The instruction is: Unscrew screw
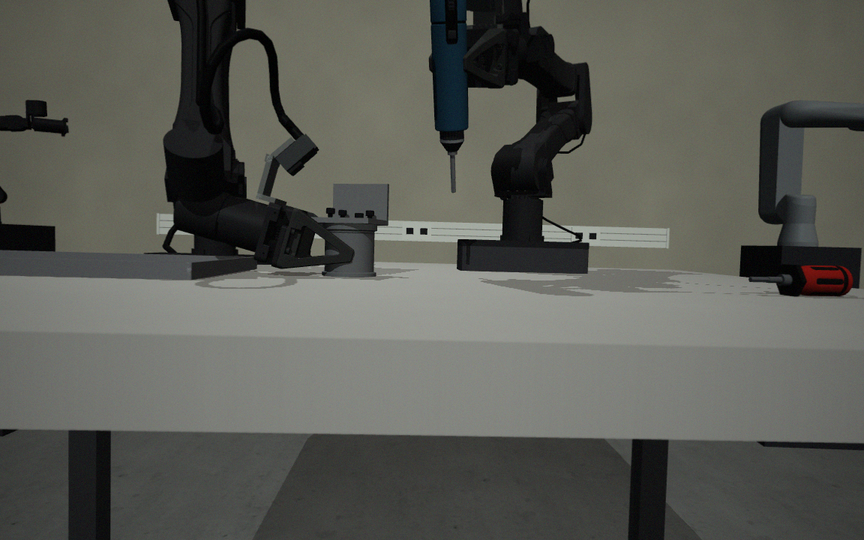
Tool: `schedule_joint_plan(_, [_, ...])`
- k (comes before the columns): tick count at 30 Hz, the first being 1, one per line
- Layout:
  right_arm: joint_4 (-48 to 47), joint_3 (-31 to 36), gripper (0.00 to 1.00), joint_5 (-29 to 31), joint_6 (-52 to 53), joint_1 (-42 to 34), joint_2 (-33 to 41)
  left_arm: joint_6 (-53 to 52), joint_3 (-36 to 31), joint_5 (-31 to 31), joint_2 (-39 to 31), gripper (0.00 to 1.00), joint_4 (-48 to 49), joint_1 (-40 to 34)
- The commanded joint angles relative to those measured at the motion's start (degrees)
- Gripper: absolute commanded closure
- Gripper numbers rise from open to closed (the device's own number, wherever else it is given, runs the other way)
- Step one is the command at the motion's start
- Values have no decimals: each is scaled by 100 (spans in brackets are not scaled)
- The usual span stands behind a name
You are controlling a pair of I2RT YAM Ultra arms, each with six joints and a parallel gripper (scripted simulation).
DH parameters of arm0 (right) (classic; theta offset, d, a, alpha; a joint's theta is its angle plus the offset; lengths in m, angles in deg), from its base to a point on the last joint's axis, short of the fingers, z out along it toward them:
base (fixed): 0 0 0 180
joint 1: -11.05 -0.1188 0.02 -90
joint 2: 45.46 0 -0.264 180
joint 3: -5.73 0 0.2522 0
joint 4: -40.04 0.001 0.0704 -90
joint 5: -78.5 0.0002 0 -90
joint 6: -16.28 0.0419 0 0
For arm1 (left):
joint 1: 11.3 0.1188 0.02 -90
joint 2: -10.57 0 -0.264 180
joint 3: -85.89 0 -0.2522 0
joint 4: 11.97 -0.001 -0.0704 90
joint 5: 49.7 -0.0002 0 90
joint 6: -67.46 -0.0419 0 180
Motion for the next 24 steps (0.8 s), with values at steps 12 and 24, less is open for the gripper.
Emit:
schedule_joint_plan(12, [-9, -7, 41, -37, -7, -16, 30, -399, -258, 0, -664, 58, 1036, -671])
schedule_joint_plan(24, [-9, -7, 41, -37, -7, -16, 30, -721, -393, 36, -1151, 58, 1413, -1338])
